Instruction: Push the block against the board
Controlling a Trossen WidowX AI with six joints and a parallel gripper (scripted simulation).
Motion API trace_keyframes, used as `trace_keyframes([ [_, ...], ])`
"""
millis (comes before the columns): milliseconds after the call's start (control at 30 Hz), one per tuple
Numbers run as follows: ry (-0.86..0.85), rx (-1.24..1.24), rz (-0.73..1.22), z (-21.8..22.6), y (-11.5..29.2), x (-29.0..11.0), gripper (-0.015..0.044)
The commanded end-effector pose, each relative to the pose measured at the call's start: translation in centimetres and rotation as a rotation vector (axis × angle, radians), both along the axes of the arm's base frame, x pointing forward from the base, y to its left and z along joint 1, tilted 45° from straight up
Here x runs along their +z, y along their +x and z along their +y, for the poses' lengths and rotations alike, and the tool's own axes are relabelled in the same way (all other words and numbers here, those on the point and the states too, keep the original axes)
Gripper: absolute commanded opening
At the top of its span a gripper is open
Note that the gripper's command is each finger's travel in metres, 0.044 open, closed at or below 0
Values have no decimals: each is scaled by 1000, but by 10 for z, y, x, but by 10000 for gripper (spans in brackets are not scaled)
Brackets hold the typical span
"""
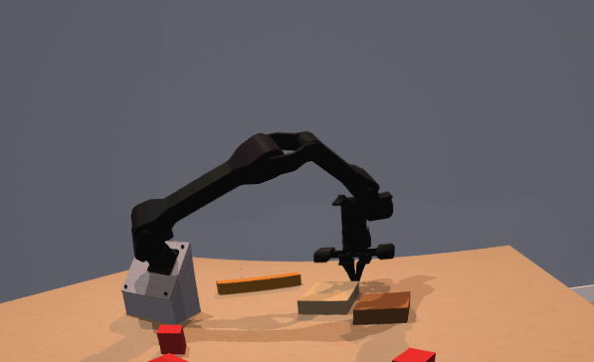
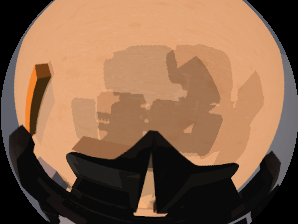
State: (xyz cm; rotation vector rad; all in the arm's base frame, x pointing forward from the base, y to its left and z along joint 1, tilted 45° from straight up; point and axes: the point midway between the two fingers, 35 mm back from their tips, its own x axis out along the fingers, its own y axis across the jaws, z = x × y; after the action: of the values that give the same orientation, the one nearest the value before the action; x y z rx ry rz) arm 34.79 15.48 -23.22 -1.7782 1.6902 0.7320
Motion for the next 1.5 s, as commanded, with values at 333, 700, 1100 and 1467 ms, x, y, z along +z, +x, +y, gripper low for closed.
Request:
trace_keyframes([
  [333,-6,5,8,-11,0,7,0],
  [700,-1,8,5,-12,1,8,0],
  [1100,29,24,-7,2,1,-5,0],
  [1467,56,38,-17,14,0,-17,0],
])
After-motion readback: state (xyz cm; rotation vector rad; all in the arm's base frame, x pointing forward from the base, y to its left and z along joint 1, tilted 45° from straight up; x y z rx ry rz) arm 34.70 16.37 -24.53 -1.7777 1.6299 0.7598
